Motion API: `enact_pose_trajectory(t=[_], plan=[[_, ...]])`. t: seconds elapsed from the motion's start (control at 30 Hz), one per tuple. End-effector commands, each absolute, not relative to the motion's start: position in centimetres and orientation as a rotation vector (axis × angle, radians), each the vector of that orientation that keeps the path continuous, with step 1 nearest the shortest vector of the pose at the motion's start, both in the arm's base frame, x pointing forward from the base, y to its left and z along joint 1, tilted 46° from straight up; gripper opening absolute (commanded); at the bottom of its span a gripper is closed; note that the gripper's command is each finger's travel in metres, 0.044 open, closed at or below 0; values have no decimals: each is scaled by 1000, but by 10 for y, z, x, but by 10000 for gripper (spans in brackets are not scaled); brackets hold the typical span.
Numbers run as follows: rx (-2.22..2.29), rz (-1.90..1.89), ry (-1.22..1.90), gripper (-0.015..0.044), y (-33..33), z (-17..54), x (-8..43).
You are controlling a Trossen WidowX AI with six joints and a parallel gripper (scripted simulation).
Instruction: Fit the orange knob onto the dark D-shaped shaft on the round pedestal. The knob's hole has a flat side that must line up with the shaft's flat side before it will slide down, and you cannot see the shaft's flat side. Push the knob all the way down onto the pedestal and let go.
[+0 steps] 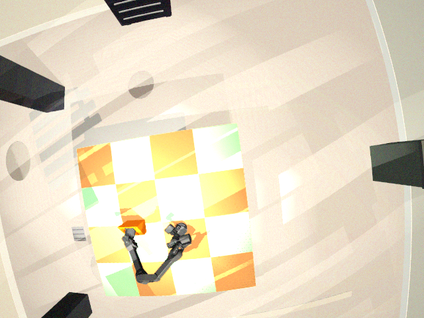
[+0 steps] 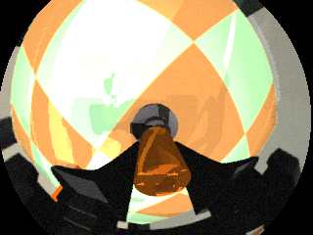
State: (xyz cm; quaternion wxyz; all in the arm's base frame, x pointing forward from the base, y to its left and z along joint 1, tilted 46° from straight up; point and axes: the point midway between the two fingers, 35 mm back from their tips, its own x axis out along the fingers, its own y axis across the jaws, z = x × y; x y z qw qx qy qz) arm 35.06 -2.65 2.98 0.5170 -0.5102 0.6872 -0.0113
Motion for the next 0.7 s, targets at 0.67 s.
enact_pose_trajectory(t=[0.67], plan=[[-1380, 144, 1675, 0, -28, 32, 360]])
